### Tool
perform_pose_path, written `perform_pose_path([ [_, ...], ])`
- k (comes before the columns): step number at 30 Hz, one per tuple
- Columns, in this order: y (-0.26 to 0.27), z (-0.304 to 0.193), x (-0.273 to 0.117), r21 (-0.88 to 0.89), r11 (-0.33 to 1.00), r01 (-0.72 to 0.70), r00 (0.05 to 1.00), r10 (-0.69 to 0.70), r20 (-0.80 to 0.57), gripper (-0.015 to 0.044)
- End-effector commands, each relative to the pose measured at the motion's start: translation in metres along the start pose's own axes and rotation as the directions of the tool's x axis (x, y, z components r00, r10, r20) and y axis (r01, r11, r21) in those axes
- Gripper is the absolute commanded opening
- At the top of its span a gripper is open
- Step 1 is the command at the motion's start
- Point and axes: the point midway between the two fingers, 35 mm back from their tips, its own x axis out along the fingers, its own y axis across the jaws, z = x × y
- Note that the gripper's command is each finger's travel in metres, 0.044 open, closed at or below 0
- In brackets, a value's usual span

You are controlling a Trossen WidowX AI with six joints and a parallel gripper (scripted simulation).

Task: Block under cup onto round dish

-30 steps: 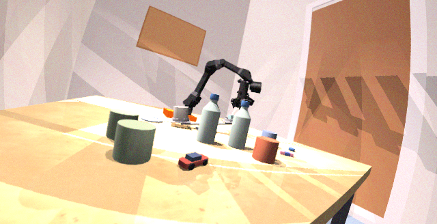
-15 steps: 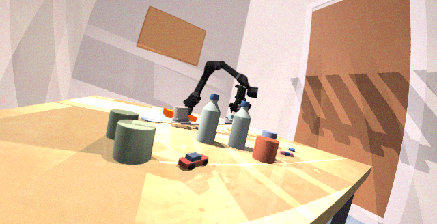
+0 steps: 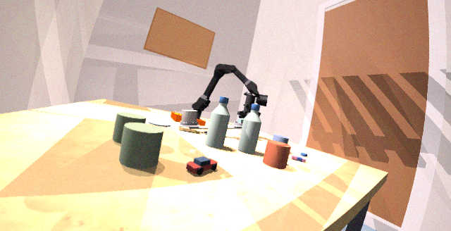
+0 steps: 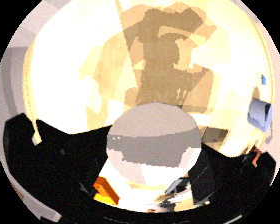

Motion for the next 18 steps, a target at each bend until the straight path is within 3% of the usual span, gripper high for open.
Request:
perform_pose_path([
  [1, 0.001, -0.001, 0.006, 0.005, 1.0, -0.006, 1.0, 0.006, -0.006, 0.0],
  [12, 0.001, -0.001, 0.024, 0.005, 1.0, -0.006, 1.0, 0.006, -0.006, 0.0],
  [18, 0.0, 0.001, 0.014, 0.0, 1.0, 0.003, 1.0, -0.003, 0.005, 0.0157],
])
